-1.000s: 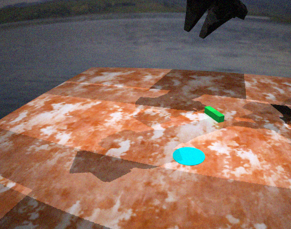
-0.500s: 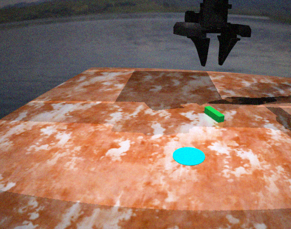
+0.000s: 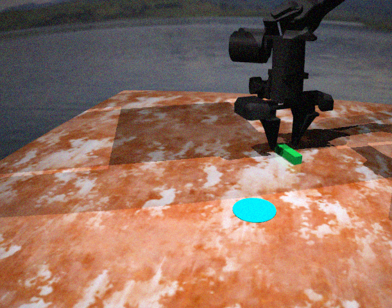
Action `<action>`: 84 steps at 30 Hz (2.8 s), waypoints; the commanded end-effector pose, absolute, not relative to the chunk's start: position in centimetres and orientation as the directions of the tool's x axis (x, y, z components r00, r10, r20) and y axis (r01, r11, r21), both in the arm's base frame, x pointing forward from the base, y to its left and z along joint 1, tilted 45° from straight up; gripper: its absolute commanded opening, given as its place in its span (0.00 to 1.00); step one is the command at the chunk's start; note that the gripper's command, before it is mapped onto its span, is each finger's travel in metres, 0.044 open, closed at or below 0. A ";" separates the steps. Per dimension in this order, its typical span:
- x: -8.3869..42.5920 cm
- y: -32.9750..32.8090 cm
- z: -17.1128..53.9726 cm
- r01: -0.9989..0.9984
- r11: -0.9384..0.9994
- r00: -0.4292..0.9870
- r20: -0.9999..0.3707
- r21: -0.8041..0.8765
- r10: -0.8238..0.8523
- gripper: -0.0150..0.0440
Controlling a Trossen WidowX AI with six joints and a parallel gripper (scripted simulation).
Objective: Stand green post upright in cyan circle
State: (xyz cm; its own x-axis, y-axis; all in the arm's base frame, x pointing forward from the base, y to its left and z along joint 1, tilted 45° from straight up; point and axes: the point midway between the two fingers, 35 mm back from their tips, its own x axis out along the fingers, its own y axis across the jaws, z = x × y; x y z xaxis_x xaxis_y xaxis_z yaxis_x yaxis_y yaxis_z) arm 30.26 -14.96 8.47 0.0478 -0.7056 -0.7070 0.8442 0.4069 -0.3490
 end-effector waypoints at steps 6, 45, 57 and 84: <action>30.4 -15.2 8.1 0.842 0.416 0.057 -0.708 -0.345 -0.704 0.34; 30.1 -7.8 15.3 0.841 0.419 0.056 -0.715 -0.342 -0.697 0.29; 30.4 -5.9 15.6 0.750 0.504 0.058 -0.717 -0.429 -0.695 0.29; 33.2 0.7 10.7 -0.064 0.728 0.060 -0.730 -0.683 -0.680 0.29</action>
State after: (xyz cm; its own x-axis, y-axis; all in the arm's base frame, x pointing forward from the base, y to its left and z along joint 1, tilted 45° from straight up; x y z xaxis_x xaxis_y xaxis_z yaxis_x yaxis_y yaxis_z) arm 33.03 0.00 11.40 0.0658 -0.6834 -0.7270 0.0342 0.7297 -0.6829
